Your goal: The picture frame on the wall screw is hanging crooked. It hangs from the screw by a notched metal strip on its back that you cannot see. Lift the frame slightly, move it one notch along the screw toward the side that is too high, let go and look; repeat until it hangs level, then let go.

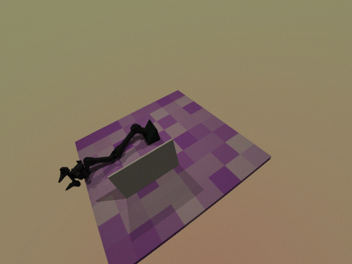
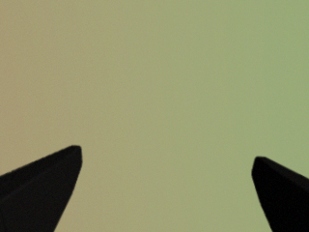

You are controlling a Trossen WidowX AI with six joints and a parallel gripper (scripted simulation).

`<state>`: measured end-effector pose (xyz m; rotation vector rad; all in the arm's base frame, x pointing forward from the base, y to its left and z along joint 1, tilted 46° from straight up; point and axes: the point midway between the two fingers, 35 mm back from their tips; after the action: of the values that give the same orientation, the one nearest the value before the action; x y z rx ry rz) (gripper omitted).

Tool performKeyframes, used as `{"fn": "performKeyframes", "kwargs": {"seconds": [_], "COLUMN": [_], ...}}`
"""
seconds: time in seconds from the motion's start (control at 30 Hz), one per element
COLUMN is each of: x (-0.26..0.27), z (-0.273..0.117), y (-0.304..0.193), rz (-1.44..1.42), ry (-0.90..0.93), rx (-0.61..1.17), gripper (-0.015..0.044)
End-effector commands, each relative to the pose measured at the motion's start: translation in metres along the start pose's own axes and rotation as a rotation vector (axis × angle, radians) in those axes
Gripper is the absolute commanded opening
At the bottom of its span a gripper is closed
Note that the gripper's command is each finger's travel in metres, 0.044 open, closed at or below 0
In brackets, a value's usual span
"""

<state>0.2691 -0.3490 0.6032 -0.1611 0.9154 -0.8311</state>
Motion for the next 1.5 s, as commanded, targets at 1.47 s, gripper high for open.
{"fn": "performKeyframes", "kwargs": {"seconds": [1.47], "x": [-0.220], "z": [-0.288], "y": [0.291], "rz": [-2.730], "ry": [-0.847], "rx": [0.196], "gripper": [0.0260]}}
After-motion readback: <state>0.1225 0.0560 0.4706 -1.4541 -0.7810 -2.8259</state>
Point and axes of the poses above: the point midway between the two fingers, 35 mm back from their tips, its own z axis out along the fingers, its own x axis across the jaws, y = z × x, and after that the axes turned 2 degrees about z, right-handed
